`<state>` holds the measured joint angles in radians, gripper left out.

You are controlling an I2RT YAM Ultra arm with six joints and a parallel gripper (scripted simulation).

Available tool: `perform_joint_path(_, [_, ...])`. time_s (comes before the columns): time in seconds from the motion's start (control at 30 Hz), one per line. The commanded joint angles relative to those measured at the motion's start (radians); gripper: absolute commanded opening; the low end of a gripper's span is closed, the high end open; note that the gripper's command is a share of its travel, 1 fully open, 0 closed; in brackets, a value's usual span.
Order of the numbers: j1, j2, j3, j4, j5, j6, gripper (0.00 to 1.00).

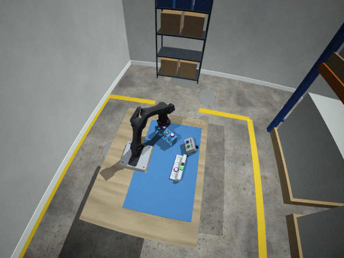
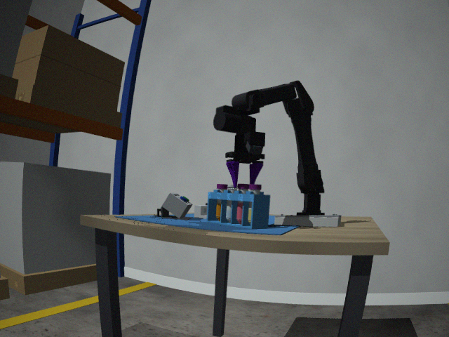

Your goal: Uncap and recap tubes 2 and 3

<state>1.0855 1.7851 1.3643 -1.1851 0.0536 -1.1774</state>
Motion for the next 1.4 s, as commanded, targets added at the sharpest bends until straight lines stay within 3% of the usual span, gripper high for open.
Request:
perform_joint_path(0.0, [0.004,-0.010,0.005,0.003,-0.001,-0.187,0.49])
perform_joint_path(0.3, [0.004,-0.011,0.004,0.003,-0.001,-0.547,0.49])
perform_joint_path(0.57, [0.005,-0.012,0.002,0.003,-0.001,-0.564,0.49])
perform_joint_path(0.6, [0.005,-0.012,0.002,0.003,-0.001,-0.564,0.00])
perform_joint_path(1.07, [0.005,-0.012,0.003,0.003,-0.001,-0.564,0.00])
perform_joint_path(1.37, [0.004,-0.012,0.001,0.005,-0.001,-0.114,0.00])
